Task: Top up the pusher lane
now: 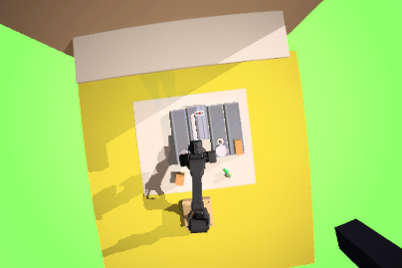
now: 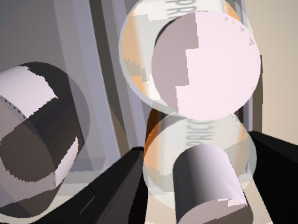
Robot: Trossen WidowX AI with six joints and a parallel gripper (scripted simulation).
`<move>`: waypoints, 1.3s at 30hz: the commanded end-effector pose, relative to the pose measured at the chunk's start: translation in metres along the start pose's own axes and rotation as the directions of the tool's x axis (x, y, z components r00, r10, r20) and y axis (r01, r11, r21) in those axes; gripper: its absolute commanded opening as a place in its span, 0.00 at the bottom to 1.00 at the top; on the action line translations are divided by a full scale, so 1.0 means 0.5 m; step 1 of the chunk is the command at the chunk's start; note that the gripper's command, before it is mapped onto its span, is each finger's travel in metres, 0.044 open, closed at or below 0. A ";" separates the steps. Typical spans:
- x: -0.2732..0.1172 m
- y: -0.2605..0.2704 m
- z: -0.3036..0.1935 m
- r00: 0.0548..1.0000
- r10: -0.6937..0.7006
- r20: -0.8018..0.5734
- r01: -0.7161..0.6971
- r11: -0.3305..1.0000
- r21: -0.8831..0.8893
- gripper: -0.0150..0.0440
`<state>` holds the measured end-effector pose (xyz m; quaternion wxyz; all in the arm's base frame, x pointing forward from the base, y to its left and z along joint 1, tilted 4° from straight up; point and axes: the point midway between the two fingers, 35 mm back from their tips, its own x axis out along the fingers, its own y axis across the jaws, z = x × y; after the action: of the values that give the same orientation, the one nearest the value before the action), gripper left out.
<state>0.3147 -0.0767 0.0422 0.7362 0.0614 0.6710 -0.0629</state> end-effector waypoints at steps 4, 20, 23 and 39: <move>-0.001 0.000 -0.001 1.000 0.001 0.001 -0.001 1.000 0.001 0.25; -0.006 0.000 0.000 1.000 0.001 0.001 -0.001 1.000 0.001 0.75; -0.025 0.000 0.000 1.000 0.001 0.001 -0.001 1.000 0.001 0.75; -0.045 -0.001 -0.044 1.000 0.001 0.000 -0.001 1.000 0.001 0.75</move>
<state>0.2981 -0.0746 0.0593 0.7320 0.0638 0.6753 -0.0641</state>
